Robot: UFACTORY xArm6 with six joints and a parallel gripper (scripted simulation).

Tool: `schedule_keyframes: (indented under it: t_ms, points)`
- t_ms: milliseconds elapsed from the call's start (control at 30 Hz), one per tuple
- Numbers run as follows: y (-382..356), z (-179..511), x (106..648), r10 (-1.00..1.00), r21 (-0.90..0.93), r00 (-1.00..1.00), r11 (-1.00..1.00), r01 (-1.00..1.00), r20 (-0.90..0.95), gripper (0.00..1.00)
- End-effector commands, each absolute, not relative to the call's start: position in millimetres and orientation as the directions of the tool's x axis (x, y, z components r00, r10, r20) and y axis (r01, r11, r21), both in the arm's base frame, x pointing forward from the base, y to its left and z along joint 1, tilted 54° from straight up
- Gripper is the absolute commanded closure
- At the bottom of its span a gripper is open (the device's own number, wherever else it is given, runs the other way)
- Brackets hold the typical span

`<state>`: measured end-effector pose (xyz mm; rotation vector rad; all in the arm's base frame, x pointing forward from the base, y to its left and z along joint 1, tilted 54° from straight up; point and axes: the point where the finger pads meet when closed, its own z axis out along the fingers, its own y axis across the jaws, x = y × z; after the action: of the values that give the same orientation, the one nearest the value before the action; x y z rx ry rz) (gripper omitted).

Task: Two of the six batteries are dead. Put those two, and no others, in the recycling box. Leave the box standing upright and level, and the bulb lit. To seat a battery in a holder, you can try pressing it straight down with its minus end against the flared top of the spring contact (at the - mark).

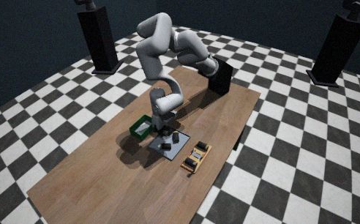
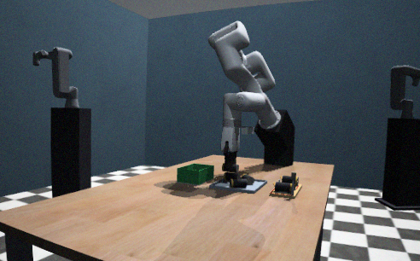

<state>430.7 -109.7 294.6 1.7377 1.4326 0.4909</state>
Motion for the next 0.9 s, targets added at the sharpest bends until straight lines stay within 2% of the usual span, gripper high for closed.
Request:
schedule_keyframes:
  t_ms: [0,367,867]
  points:
    - [-104,306,419,0.941,0.781,0.279,-0.025,0.623,-0.192,0.72]
    - [-85,339,378,0.941,0.781,0.279,-0.025,0.623,-0.192,0.72]
    - [-80,339,378,0.941,0.781,0.279,-0.025,0.623,-0.192,0.72]
